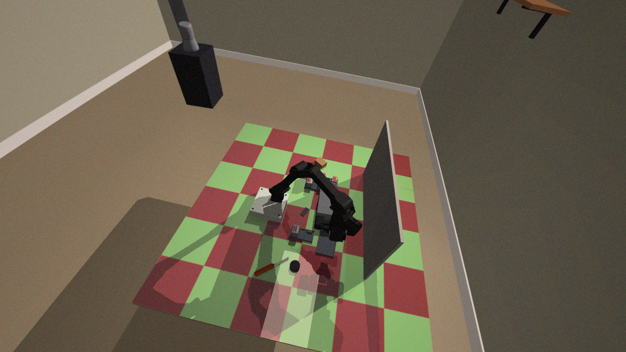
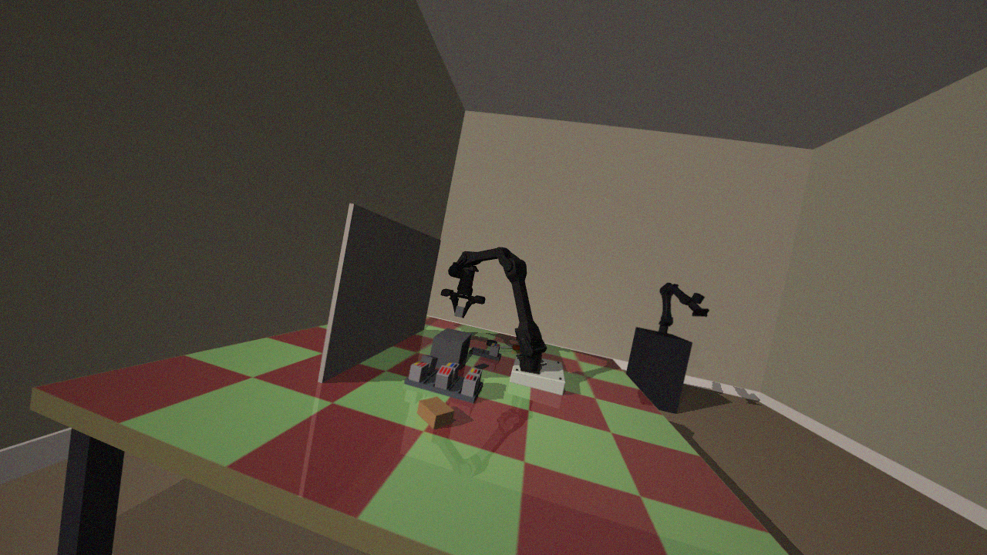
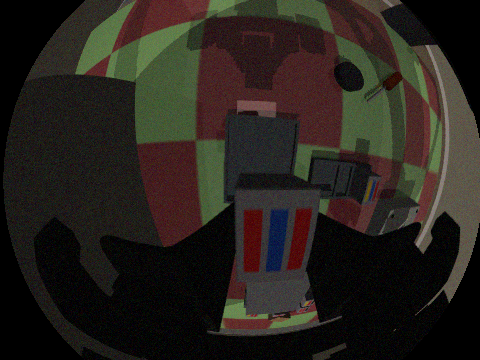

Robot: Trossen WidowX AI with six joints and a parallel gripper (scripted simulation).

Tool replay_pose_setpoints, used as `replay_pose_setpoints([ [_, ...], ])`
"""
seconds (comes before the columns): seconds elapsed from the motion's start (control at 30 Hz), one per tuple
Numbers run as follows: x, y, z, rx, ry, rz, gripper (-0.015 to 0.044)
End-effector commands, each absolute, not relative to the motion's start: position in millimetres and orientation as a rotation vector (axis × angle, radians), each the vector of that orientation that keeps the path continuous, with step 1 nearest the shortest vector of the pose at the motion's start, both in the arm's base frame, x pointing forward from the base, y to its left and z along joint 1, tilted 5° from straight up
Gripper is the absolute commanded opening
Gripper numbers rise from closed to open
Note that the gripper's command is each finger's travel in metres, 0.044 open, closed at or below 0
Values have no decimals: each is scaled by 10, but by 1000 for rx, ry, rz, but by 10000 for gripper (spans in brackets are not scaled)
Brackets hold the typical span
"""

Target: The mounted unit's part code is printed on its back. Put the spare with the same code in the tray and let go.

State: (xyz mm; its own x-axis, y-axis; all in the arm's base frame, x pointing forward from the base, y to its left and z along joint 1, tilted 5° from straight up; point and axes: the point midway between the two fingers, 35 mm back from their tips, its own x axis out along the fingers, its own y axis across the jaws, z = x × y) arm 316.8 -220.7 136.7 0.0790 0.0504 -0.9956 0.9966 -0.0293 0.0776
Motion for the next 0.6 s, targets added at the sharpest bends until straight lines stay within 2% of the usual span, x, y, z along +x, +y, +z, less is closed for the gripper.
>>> replay_pose_setpoints([
  [0.0, 3171, -2209, 1329, 1305, 1174, -1152, 0],
  [0.57, 3191, -2210, 1197, 1305, 1174, -1152, 0],
])
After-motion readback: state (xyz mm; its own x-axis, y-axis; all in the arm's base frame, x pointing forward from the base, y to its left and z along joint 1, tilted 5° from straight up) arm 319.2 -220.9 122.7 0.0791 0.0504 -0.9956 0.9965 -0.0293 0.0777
